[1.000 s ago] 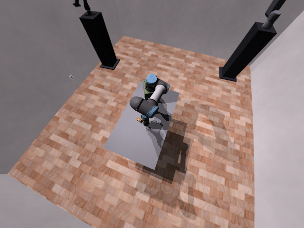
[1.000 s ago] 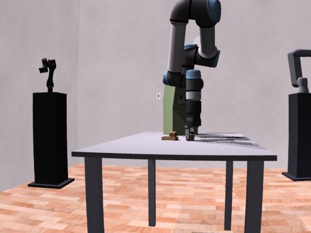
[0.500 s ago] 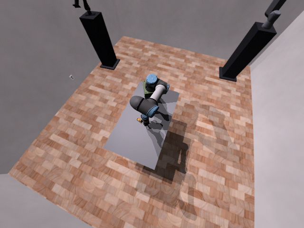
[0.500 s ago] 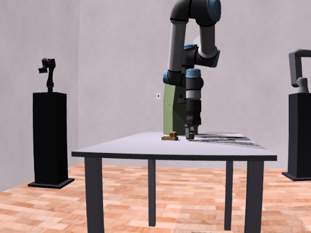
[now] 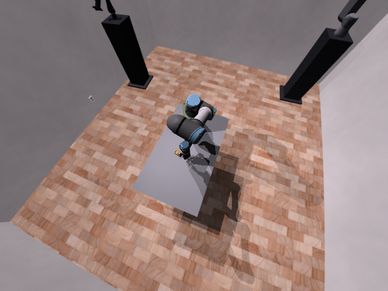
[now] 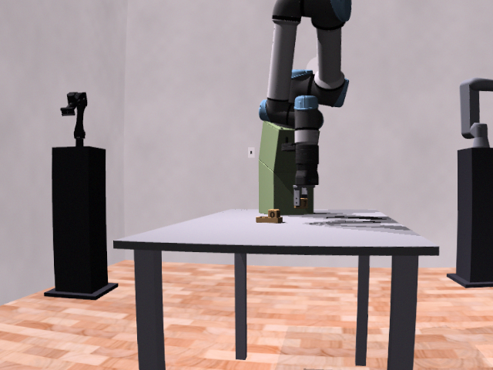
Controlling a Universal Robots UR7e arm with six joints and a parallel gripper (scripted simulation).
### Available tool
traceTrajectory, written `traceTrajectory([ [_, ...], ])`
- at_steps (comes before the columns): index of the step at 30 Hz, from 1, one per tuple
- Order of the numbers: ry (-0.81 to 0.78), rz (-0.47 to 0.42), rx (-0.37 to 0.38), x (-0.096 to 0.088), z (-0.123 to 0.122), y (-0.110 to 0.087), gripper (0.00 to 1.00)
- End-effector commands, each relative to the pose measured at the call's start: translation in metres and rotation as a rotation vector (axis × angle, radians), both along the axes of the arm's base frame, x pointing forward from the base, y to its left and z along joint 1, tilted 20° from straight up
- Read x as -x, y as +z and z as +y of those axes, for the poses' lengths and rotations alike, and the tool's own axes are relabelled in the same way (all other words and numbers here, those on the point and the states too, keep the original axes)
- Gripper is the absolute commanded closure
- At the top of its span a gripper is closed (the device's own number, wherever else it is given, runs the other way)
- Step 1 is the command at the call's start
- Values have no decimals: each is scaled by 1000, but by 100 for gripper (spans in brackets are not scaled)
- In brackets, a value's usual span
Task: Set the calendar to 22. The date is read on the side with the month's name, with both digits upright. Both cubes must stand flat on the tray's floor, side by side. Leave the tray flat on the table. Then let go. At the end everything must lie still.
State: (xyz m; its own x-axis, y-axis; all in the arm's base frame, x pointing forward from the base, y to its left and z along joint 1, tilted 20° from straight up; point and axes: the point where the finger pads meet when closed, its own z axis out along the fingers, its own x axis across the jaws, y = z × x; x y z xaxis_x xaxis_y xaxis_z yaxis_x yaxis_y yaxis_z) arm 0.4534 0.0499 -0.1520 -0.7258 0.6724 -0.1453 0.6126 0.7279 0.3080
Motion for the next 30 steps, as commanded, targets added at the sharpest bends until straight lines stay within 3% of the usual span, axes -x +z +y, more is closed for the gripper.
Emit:
traceTrajectory([
  [1,0,-2,0,7,-3,21,40],
  [14,0,-2,0,15,-7,47,40],
  [30,0,-2,0,16,-7,50,40],
])
